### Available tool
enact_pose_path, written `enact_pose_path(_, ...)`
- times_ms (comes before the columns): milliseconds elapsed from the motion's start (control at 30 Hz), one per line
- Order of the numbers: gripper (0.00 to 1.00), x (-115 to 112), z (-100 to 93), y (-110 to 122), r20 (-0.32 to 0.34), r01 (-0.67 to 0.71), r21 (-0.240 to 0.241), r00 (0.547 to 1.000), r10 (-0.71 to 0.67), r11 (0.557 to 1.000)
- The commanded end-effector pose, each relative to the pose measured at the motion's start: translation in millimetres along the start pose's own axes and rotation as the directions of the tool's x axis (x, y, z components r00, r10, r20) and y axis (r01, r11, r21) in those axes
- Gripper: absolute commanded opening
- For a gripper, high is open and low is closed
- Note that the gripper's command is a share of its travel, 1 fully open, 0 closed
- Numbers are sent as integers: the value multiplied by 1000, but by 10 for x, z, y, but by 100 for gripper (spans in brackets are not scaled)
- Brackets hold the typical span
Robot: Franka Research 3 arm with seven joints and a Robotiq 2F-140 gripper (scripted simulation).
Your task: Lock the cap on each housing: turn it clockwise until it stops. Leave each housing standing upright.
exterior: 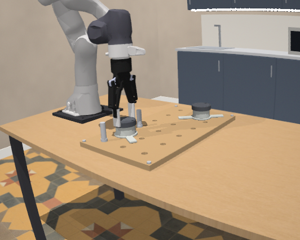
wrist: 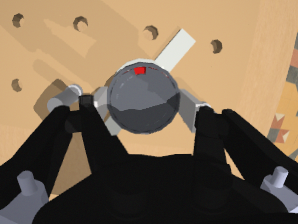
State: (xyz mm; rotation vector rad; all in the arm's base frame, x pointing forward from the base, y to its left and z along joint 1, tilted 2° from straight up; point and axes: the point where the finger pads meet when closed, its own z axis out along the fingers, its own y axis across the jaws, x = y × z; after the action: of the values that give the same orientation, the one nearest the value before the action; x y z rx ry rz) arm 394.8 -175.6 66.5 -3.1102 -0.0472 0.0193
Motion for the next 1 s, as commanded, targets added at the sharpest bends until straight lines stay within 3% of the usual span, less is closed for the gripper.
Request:
enact_pose_path(0,10,-40,7,-7,1,7,-1,1000,-7,1000)
enact_pose_path(967,10,-146,7,-18,1,7,-1,1000,-7,1000)
